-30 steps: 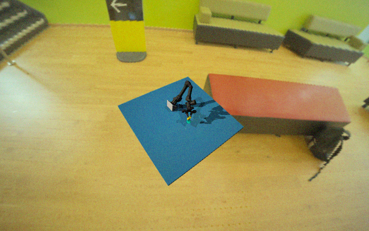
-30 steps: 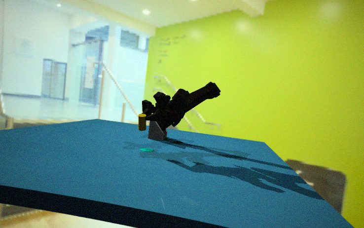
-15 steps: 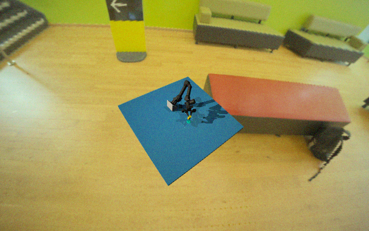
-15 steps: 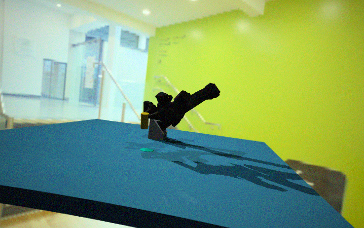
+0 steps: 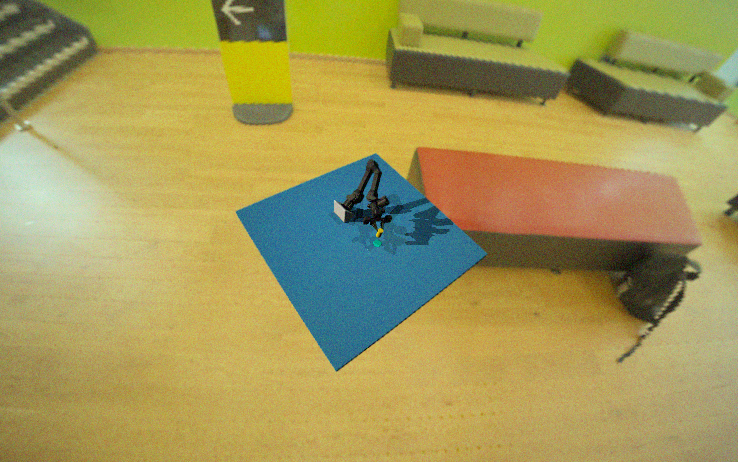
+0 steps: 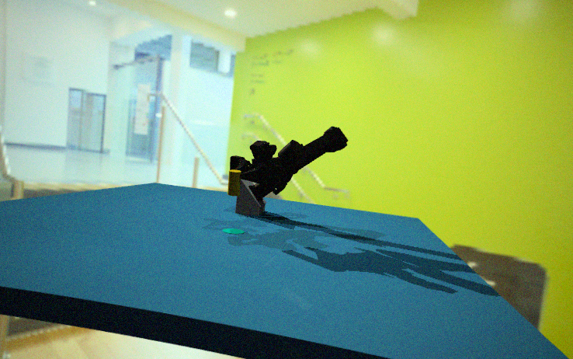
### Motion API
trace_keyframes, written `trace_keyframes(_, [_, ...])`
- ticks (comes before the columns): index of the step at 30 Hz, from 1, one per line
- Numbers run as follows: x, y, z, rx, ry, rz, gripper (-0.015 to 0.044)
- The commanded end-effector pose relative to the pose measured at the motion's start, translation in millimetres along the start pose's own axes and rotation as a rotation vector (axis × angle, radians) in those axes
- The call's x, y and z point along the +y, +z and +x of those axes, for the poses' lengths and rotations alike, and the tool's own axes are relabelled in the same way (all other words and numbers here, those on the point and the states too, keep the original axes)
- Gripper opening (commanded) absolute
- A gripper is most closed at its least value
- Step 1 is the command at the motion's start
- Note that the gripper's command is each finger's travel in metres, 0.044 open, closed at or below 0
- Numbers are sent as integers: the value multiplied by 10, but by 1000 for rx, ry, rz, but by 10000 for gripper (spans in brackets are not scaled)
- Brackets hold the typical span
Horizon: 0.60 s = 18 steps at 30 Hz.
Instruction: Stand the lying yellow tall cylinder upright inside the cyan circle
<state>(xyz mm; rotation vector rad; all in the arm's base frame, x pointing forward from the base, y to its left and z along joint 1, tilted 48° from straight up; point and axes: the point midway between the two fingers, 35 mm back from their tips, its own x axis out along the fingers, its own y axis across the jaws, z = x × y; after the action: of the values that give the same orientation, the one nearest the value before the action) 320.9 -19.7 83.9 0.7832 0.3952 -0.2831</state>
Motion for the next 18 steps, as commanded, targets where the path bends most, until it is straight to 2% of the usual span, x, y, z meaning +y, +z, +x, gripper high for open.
trace_keyframes(1, [9, 23, -51, -31, 16, 19, 105])
trace_keyframes(18, [13, 39, -123, -75, 42, 54, 105])
